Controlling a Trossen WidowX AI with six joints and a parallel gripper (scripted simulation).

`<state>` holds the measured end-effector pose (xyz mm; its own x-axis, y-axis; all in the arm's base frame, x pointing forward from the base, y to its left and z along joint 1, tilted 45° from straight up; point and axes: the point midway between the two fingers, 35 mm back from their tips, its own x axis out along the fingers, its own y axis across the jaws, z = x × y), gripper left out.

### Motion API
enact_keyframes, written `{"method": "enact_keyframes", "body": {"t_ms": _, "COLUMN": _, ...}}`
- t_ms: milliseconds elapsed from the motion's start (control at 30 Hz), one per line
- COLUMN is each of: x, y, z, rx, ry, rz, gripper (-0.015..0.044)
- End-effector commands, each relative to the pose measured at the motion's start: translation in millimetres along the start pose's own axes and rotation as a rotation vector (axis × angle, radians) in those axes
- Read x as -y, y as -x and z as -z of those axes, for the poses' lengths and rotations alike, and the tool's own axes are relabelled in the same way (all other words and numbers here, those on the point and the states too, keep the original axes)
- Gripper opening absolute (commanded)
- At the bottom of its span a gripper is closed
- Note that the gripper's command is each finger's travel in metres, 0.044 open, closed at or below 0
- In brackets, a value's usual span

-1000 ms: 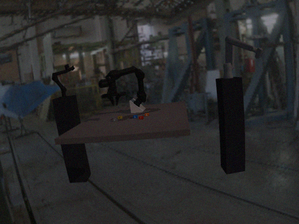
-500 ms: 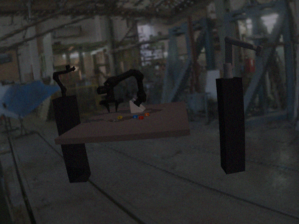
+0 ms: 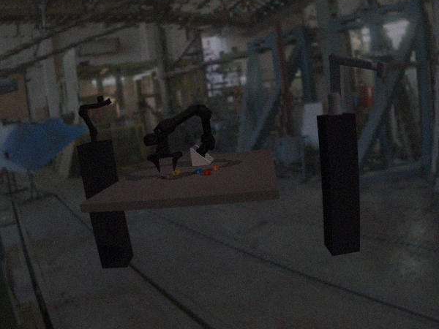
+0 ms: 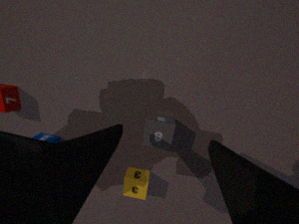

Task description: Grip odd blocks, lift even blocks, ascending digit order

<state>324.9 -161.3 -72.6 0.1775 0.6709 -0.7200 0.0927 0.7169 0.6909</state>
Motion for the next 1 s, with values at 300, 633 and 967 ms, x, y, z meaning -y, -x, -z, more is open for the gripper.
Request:
{"method": "enact_keyframes", "body": {"t_ms": 300, "x": -2, "y": -25, "z": 3, "rx": -0.007, "ry": -0.011, "rz": -0.01, "gripper": 0.04}}
{"method": "enact_keyframes", "body": {"t_ms": 633, "x": -2, "y": -30, "z": 4, "rx": -0.007, "ry": -0.011, "rz": -0.01, "gripper": 0.0295}}
{"method": "enact_keyframes", "body": {"t_ms": 967, "x": -2, "y": -30, "z": 4, "rx": -0.007, "ry": -0.011, "rz": -0.01, "gripper": 0.012}}
